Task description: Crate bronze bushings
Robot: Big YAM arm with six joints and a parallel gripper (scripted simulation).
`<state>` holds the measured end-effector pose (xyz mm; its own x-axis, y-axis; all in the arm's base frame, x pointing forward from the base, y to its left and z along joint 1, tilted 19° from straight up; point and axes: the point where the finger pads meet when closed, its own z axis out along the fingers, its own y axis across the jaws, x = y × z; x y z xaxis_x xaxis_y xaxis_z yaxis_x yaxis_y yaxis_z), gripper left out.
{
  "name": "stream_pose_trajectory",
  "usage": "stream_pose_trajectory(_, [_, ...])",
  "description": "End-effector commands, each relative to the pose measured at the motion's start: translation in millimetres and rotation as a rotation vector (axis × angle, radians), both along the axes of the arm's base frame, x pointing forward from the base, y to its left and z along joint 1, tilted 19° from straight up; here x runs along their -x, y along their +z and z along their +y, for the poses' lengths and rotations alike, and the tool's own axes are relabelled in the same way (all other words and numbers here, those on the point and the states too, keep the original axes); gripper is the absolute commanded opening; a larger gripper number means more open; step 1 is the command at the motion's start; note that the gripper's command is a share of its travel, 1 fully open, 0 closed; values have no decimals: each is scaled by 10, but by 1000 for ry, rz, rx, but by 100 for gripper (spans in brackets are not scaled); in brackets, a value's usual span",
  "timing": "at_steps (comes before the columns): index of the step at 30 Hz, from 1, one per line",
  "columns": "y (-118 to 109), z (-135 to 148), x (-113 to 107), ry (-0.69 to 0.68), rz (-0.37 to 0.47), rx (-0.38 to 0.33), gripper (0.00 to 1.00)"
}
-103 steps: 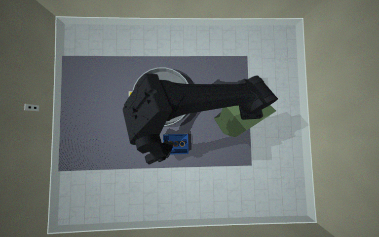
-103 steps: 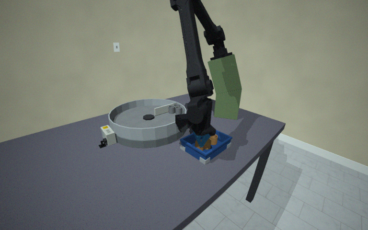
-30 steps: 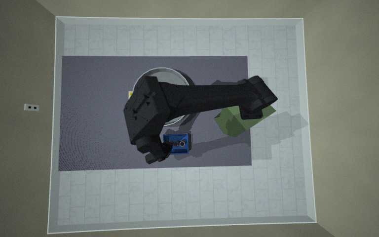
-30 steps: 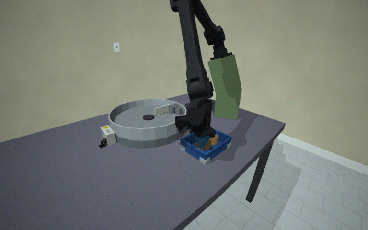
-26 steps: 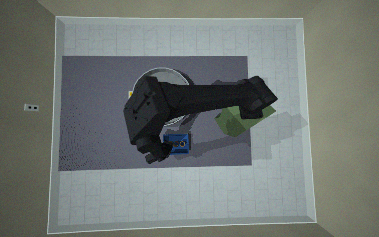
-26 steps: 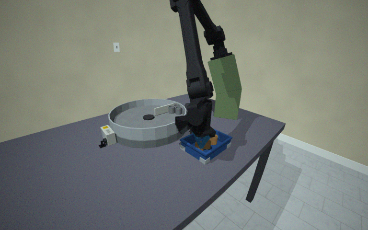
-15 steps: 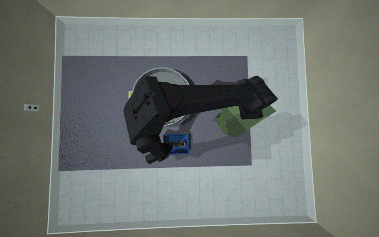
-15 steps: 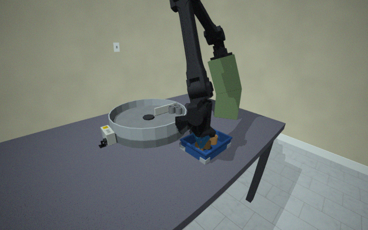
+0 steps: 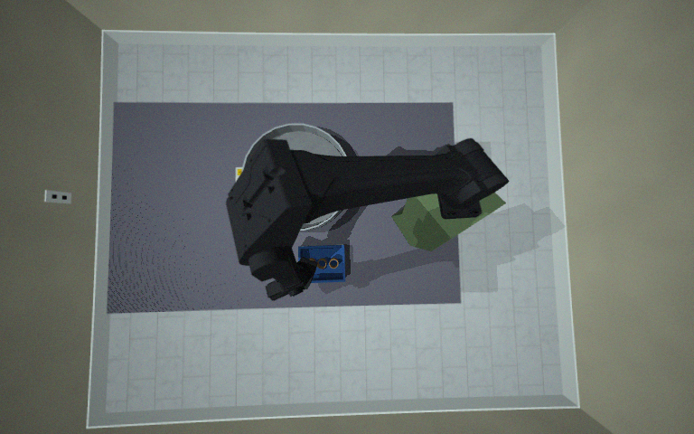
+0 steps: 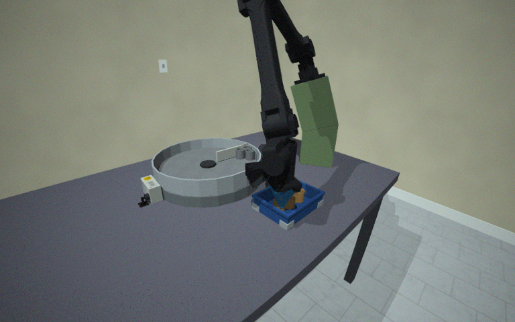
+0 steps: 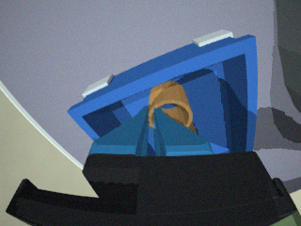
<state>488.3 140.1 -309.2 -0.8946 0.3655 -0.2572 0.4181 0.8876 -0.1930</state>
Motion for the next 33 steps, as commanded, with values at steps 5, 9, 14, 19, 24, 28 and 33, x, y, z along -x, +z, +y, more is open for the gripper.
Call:
stream_pose_trajectory(5, [140, 63, -242, 3, -34, -15, 0])
stream_pose_trajectory(9, [143, 73, -253, 4, -39, -17, 0])
stream_pose_trajectory(14, [144, 74, -253, 4, -39, -17, 0])
stream_pose_trajectory(19, [144, 75, -253, 4, -39, -17, 0])
stream_pose_trajectory(24, [144, 75, -253, 4, -39, -17, 0])
stream_pose_trajectory(28, [144, 75, -253, 4, -39, -17, 0])
stream_pose_trajectory(33, [144, 75, -253, 4, -39, -17, 0])
